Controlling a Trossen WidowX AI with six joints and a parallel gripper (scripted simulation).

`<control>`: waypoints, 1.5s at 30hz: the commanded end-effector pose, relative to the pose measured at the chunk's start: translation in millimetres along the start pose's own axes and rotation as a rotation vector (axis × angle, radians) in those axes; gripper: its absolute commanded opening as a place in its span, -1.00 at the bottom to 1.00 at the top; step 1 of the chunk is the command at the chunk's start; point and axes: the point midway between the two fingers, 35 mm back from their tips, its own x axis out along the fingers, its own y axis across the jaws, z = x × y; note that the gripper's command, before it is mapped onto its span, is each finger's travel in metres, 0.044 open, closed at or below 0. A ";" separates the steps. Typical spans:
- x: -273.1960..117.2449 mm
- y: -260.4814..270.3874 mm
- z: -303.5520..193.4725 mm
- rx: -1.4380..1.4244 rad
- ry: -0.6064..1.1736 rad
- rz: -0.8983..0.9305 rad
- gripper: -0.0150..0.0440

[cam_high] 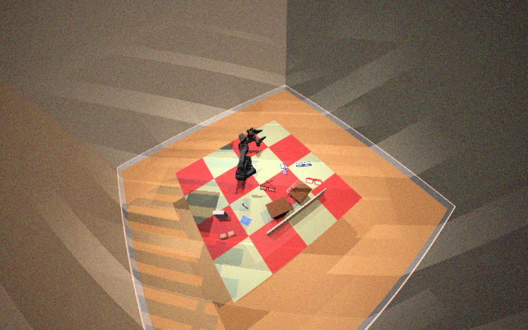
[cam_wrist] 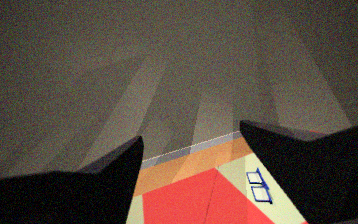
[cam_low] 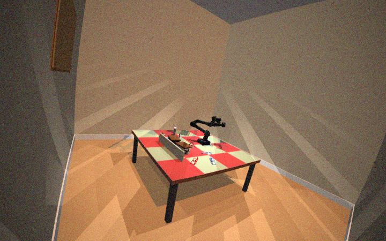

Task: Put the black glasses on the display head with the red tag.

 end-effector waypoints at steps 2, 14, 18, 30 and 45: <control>0.0 0.0 0.0 0.000 0.000 0.000 1.00; 24.6 -8.1 -7.9 -0.223 0.044 -0.091 0.47; 47.6 -23.6 -21.0 -0.401 0.130 -0.169 0.19; 89.7 -102.7 -79.1 -0.661 0.542 -0.315 0.19; 32.2 -262.7 -156.9 -0.502 1.282 -0.484 0.19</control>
